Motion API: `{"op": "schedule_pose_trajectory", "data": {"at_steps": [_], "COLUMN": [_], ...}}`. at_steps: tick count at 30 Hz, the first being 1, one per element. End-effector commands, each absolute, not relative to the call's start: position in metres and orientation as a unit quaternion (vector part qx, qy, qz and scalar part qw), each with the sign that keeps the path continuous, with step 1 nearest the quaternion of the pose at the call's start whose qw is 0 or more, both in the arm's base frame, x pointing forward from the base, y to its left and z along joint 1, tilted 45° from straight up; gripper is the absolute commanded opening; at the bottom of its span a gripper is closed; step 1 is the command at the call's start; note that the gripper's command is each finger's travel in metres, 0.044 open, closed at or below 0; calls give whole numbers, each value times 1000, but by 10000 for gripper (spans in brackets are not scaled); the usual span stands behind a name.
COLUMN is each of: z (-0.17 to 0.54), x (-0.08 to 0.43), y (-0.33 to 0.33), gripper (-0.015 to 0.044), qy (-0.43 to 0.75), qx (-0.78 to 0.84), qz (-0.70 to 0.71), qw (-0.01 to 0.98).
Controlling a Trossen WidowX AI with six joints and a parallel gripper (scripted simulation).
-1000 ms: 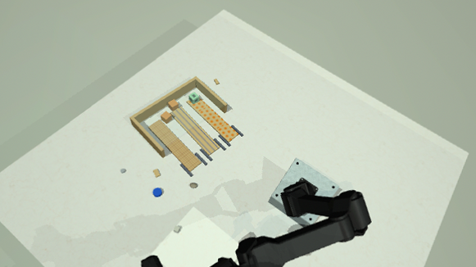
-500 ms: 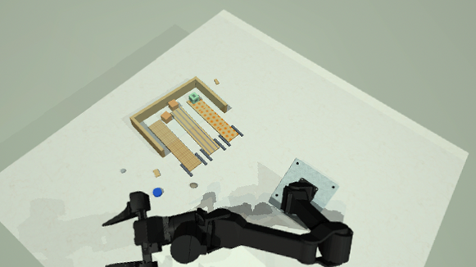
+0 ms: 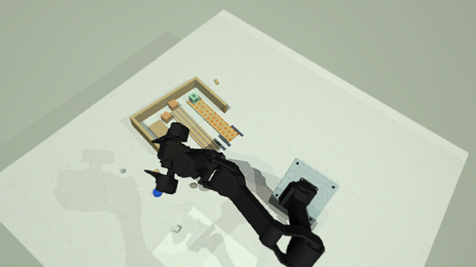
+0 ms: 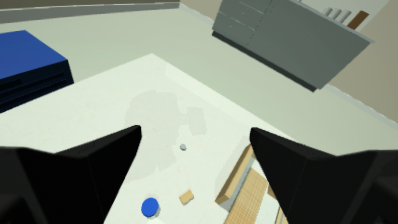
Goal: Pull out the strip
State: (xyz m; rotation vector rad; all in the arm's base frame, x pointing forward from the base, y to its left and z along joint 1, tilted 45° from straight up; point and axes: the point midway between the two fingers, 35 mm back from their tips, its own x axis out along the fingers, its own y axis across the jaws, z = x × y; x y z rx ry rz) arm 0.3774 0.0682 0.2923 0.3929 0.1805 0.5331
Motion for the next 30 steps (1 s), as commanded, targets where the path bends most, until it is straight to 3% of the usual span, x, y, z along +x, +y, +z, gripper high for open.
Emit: {"op": "schedule_pose_trajectory", "data": {"at_steps": [1, 13, 30], "z": [230, 82, 76], "x": [381, 316, 311], "y": [27, -70, -73], "gripper": [400, 400, 400], "qy": [151, 271, 274], "qx": [213, 352, 361], "qz": [225, 123, 119], "qw": [939, 888, 883]}}
